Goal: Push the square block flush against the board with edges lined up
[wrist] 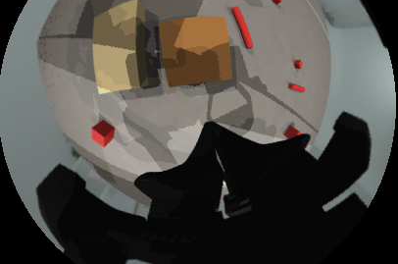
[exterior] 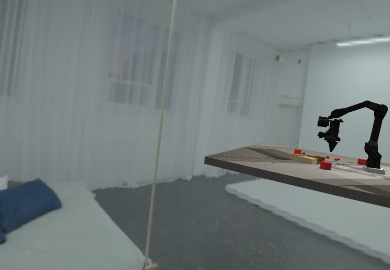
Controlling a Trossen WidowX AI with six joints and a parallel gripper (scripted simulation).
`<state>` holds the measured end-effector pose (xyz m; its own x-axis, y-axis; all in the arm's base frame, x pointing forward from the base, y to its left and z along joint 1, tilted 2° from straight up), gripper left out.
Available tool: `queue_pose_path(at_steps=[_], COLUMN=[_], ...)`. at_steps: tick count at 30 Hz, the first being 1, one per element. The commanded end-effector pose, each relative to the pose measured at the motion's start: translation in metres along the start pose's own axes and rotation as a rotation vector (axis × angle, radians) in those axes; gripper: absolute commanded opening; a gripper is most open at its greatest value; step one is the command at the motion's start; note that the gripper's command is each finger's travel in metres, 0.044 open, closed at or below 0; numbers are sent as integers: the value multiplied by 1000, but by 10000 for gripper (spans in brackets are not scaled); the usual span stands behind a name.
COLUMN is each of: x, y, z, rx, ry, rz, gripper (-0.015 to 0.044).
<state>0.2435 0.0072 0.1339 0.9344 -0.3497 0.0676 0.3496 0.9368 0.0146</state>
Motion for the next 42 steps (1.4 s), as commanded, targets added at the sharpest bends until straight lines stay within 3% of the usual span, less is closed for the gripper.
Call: queue_pose_path(at_steps=[1, 6, 12, 42], x=[-7, -8, -7, -7], y=[-2, -1, 0, 0], z=[-2, 1, 48, 48], rx=[-6, 0, -6, -6], ry=[7, 2, 7, 7], rz=[-4, 0, -4, -4], gripper=[0, 0, 0, 0])
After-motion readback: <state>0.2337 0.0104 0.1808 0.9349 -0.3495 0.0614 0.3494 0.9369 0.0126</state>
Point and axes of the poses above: the point midway between the two fingers, 35 mm back from their tips, its own z axis back along the fingers, its own y axis across the jaws, x = y × z, the point moved 3 cm from there along z, back along the fingers, and after that the axes turned 5 degrees about -z, right-handed, at the moved point
